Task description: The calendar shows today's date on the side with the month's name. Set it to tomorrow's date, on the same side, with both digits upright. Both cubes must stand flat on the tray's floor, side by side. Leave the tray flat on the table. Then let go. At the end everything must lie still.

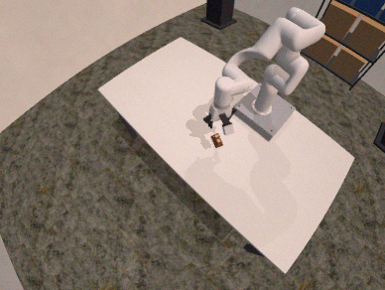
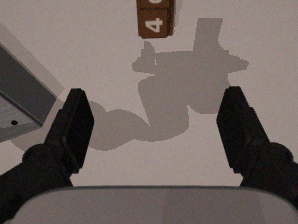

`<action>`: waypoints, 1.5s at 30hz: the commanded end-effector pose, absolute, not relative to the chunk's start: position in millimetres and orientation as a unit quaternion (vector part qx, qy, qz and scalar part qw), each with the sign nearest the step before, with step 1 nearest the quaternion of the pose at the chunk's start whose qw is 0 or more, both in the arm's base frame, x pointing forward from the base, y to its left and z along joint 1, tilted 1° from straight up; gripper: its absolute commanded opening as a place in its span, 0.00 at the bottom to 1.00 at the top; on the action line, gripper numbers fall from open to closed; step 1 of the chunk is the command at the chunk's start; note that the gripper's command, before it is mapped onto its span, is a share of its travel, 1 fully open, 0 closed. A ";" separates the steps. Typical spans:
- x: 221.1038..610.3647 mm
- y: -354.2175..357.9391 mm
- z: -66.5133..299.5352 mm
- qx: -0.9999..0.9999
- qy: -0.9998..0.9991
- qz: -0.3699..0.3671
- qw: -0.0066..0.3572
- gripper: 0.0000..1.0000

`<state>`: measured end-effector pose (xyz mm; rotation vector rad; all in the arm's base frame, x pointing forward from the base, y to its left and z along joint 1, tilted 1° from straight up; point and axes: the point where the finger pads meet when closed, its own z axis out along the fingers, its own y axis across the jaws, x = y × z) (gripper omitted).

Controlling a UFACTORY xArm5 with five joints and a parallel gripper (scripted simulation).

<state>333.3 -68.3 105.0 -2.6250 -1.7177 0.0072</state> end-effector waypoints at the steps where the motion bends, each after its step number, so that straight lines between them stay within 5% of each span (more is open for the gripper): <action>1: 334.0 -68.3 123.0 -0.837 -0.548 0.001 0.001 1.00; 45: 334.1 -68.2 131.8 -0.837 -0.548 0.001 0.001 1.00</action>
